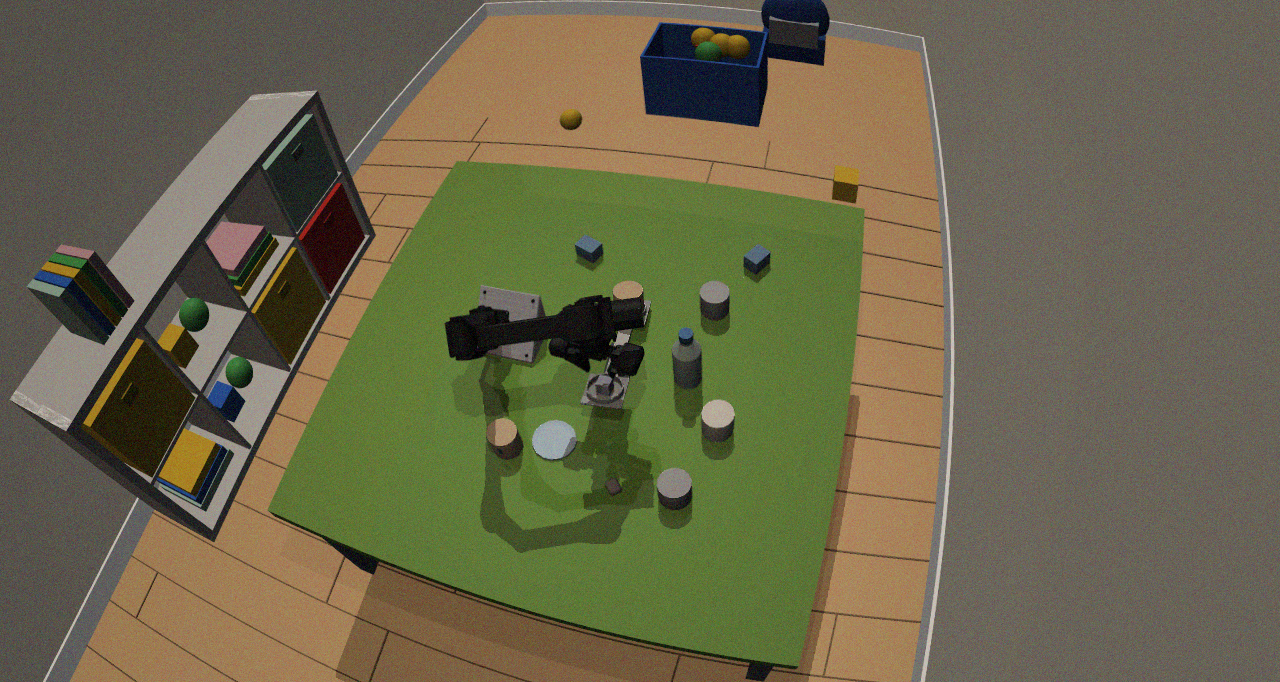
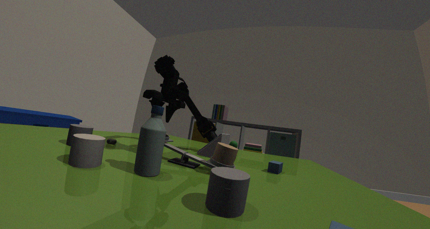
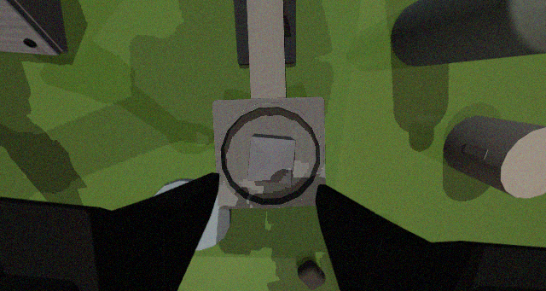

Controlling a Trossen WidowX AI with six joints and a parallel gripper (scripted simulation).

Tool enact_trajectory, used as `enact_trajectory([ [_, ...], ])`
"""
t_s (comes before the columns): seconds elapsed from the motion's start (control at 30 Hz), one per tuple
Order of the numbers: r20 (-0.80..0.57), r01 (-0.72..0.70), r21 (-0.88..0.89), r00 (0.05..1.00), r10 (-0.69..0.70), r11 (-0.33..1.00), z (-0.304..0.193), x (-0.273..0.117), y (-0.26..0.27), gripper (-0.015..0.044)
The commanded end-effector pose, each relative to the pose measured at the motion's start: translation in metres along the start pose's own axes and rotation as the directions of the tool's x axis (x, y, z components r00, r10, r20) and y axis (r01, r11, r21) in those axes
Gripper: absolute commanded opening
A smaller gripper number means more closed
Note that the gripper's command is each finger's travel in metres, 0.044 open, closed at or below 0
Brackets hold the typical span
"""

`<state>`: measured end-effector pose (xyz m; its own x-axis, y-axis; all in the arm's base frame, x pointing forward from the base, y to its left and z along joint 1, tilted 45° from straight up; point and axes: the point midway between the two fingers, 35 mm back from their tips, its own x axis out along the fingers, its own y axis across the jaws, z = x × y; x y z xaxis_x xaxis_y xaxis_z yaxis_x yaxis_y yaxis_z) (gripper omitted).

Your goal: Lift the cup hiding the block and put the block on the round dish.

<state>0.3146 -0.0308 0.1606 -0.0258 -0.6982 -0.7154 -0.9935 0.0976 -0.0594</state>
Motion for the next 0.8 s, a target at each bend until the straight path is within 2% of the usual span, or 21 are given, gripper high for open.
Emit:
enact_trajectory([
  [0.0, -0.007, 0.0, -0.035, 1.0, 0.0, 0.999, 0.001, -0.001, -0.002, 0.026],
  [0.77, -0.008, 0.0, -0.032, 1.0, -0.001, 0.999, 0.001, 0.036, -0.003, 0.026],
])
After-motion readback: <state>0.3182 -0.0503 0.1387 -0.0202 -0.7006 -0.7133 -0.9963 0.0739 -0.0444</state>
